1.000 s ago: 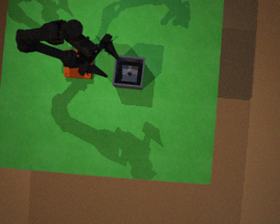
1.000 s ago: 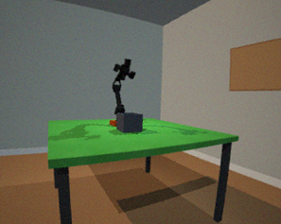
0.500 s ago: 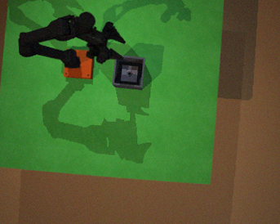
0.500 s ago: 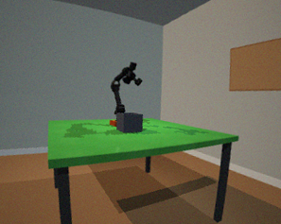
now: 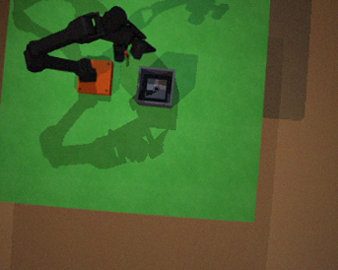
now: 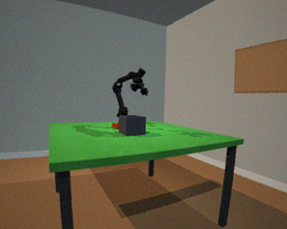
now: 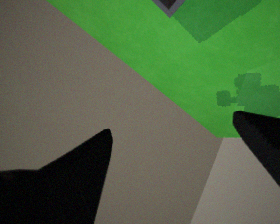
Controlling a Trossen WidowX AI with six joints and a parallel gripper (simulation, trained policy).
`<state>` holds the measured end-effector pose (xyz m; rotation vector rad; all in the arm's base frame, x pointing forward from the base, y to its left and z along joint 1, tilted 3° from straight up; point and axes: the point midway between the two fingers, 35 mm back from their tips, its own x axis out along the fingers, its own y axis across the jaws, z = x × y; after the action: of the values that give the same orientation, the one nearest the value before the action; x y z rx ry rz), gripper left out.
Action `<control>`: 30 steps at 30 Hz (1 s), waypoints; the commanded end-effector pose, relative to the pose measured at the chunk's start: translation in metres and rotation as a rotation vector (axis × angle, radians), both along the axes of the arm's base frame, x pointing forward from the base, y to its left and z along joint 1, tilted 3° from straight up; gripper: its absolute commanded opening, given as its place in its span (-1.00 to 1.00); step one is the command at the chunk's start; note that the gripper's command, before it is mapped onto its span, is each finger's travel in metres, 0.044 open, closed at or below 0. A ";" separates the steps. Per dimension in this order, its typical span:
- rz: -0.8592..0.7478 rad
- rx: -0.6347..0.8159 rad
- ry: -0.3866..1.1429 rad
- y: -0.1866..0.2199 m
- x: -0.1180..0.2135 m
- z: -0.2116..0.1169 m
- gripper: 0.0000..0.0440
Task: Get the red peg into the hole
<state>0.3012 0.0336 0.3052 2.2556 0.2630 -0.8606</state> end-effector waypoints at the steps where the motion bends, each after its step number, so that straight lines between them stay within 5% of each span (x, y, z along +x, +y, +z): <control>1: 0.090 -0.030 0.078 0.015 -0.004 -0.020 1.00; 30: 0.705 -0.209 0.640 0.071 -0.077 -0.144 0.96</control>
<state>0.2314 0.1027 0.1720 1.5181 1.0670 -1.0879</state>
